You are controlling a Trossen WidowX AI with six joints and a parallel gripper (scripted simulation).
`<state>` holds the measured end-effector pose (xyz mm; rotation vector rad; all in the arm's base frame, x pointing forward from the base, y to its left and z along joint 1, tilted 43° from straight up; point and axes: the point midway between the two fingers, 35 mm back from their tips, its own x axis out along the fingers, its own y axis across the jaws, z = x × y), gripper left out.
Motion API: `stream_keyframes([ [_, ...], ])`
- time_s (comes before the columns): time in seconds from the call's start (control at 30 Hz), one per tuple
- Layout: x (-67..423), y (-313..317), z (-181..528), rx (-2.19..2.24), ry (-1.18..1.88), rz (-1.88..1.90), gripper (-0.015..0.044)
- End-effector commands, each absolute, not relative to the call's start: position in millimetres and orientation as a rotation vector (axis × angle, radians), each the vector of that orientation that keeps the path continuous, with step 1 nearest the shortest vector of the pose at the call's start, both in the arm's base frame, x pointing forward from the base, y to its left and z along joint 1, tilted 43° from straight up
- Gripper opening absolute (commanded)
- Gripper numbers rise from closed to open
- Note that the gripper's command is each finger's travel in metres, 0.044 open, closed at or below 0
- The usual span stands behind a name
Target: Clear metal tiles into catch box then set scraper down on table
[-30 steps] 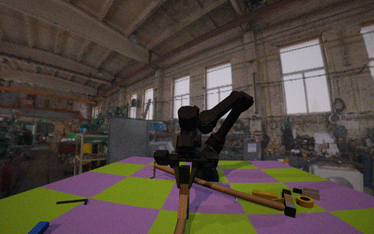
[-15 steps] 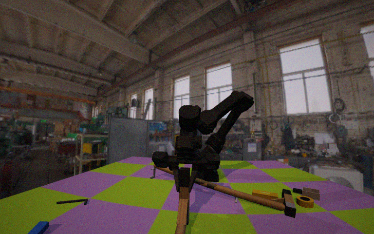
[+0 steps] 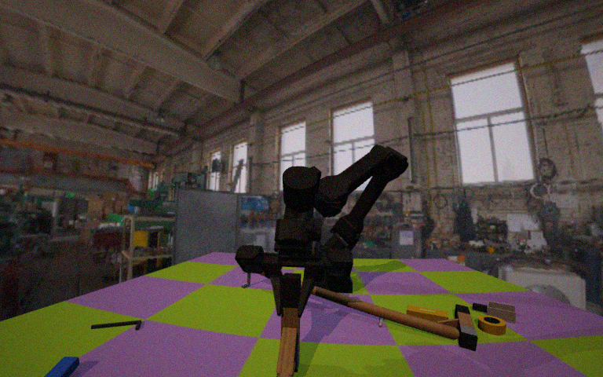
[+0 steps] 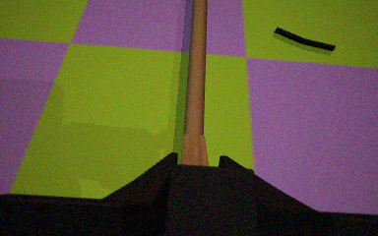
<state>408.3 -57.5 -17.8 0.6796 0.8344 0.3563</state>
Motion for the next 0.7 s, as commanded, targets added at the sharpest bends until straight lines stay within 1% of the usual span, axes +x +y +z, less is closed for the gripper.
stream_keyframes([
  [0.0,416.1,-61.0,-18.1,0.681,0.83,0.349,0.0],
  [0.67,444.6,-65.3,-18.7,0.68,0.829,0.349,0.0],
])
